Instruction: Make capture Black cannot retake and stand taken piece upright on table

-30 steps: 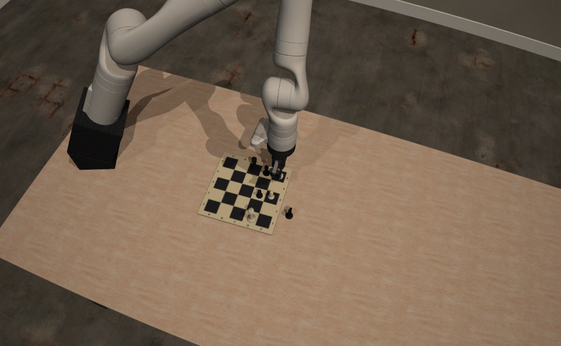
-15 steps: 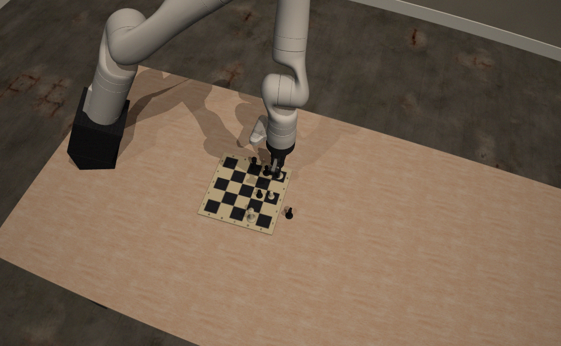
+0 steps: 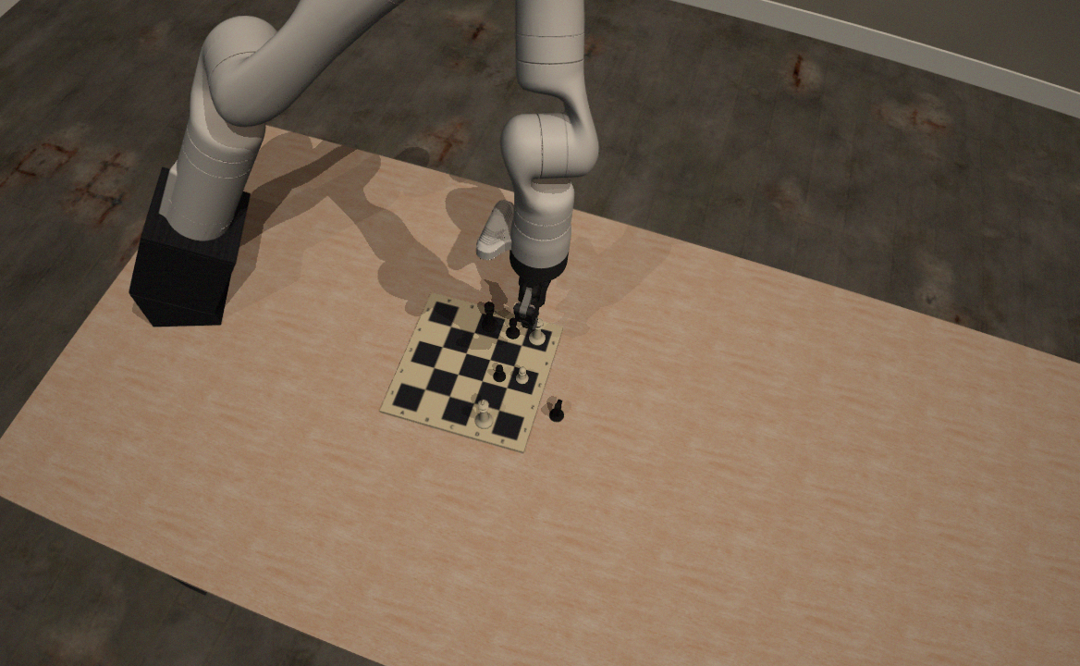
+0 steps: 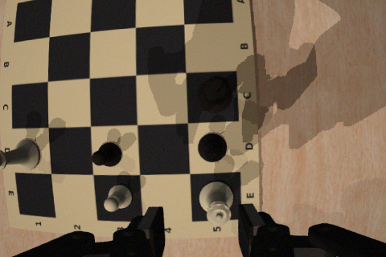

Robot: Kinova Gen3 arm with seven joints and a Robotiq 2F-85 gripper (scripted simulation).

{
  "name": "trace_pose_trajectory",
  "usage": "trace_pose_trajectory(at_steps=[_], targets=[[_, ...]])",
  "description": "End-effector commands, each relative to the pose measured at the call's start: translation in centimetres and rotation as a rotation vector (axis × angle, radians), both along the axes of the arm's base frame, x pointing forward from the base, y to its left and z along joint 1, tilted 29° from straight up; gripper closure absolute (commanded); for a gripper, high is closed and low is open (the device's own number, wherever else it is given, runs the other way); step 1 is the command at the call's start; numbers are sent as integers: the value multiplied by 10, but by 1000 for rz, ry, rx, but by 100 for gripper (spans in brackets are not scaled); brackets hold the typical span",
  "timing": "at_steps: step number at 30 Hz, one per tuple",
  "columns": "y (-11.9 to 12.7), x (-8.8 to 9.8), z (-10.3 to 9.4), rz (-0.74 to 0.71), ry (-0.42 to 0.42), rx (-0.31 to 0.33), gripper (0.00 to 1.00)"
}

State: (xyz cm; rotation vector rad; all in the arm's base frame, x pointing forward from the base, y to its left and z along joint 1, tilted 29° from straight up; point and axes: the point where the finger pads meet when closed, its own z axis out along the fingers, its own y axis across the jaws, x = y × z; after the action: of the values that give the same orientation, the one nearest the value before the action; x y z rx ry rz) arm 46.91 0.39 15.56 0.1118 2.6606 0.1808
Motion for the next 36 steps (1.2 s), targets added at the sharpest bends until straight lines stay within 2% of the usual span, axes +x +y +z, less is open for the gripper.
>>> trace_pose_trajectory(at_steps=[1, 10, 19, 20, 36], targets=[[8, 1, 14, 12, -19, 12, 59], [6, -7, 29, 12, -19, 12, 59], [5, -9, 32, 12, -19, 12, 59], [5, -9, 32, 12, -19, 12, 0], [5, -9, 32, 12, -19, 12, 0]])
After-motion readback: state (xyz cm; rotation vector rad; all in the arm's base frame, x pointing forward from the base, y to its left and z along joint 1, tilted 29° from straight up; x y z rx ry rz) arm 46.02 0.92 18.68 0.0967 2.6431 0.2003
